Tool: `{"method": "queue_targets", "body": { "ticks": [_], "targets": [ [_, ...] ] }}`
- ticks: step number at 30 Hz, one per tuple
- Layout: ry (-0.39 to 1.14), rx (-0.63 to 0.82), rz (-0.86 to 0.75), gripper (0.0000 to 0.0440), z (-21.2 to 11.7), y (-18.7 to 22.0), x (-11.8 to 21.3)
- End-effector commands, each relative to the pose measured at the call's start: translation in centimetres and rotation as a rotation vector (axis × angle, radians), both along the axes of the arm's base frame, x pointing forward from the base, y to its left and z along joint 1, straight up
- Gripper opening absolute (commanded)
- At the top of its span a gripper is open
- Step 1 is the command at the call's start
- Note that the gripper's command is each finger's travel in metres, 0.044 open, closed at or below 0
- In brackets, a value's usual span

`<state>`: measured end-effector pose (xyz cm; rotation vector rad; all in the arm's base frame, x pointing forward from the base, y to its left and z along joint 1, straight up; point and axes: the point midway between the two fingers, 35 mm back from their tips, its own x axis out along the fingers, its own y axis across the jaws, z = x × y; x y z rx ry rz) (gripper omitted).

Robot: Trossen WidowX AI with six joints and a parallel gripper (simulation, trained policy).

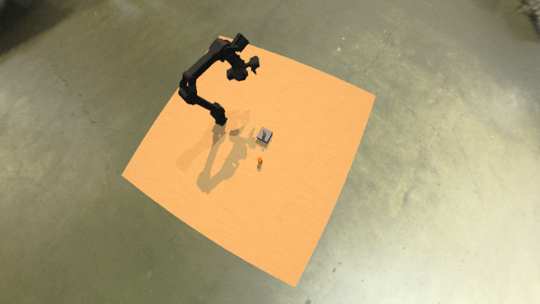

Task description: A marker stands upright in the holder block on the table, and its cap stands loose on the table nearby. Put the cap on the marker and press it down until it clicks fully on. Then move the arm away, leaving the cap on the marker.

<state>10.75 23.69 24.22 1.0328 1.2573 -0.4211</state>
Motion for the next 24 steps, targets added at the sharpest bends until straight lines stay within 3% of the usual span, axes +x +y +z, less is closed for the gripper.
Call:
{"method": "queue_targets", "body": {
  "ticks": [1,24],
  "targets": [
    [0.013,0.013,-0.031,0.0332,0.2,0.2,0.9],
    [0.079,0.028,-0.261,0.0332,0.4,-1.6,7.7]
  ]
}}
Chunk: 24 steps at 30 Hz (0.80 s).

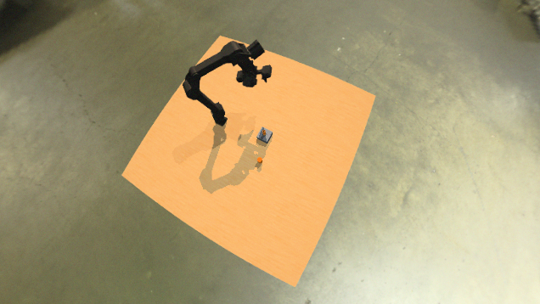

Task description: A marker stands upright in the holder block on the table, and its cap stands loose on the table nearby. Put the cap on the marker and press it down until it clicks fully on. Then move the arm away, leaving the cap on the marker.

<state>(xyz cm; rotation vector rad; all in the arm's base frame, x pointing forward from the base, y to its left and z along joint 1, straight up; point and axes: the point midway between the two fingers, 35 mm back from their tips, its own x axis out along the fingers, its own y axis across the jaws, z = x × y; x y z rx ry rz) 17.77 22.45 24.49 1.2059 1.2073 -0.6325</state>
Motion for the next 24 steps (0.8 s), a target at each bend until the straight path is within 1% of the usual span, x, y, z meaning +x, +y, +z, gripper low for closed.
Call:
{"method": "queue_targets", "body": {
  "ticks": [1,24],
  "targets": [
    [0.01,0.003,-0.029,0.0332,0.1,-0.5,1.0],
    [0.071,0.005,-0.243,0.0334,-0.3,-4.8,7.5]
  ]
}}
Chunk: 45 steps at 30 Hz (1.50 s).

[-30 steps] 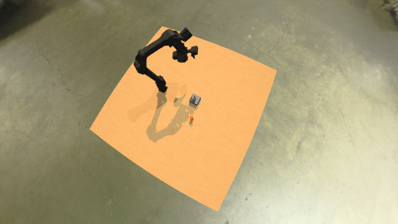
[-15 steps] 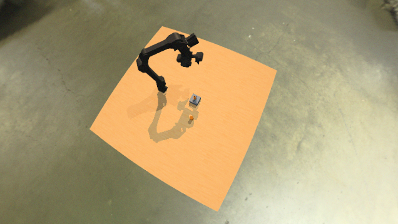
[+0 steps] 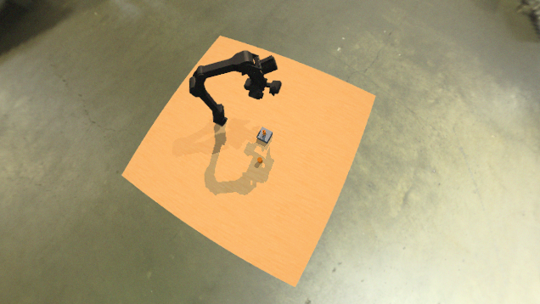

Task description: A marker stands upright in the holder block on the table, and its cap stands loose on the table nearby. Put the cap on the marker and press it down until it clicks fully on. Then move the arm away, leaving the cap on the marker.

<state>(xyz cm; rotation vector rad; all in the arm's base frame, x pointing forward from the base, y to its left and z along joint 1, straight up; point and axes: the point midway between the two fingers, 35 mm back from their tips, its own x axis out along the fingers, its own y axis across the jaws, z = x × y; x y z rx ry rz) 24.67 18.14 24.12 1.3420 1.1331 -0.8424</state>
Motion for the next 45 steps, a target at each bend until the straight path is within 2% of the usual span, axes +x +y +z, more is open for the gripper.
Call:
{"method": "queue_targets", "body": {
  "ticks": [1,24,45],
  "targets": [
    [0.009,0.004,-0.027,0.0334,0.0,-0.7,0.9],
    [0.073,0.001,-0.227,0.0333,-1.3,-6.6,6.2],
    [0.127,-0.007,-0.394,0.0331,-2.9,-12.9,9.8]
  ]
}}
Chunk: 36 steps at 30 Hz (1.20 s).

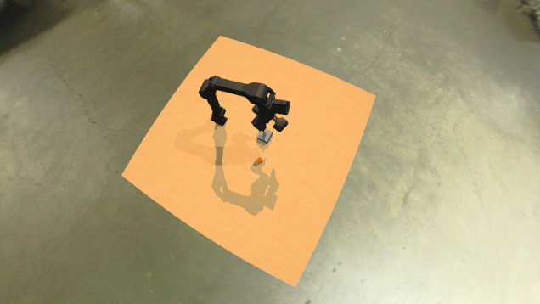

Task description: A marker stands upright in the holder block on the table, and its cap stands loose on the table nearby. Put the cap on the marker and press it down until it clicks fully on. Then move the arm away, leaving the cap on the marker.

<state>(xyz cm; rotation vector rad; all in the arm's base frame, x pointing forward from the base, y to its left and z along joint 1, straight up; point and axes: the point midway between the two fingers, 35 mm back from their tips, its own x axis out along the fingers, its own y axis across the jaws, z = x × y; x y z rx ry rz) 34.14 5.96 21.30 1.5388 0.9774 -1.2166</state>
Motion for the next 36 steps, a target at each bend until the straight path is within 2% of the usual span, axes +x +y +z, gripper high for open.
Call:
{"method": "queue_targets", "body": {
  "ticks": [1,36],
  "targets": [
    [0.007,0.003,-0.023,0.0331,-0.1,-1.1,0.5],
    [0.119,-0.019,-0.232,0.0327,-4.3,-11.2,3.1]
  ]
}}
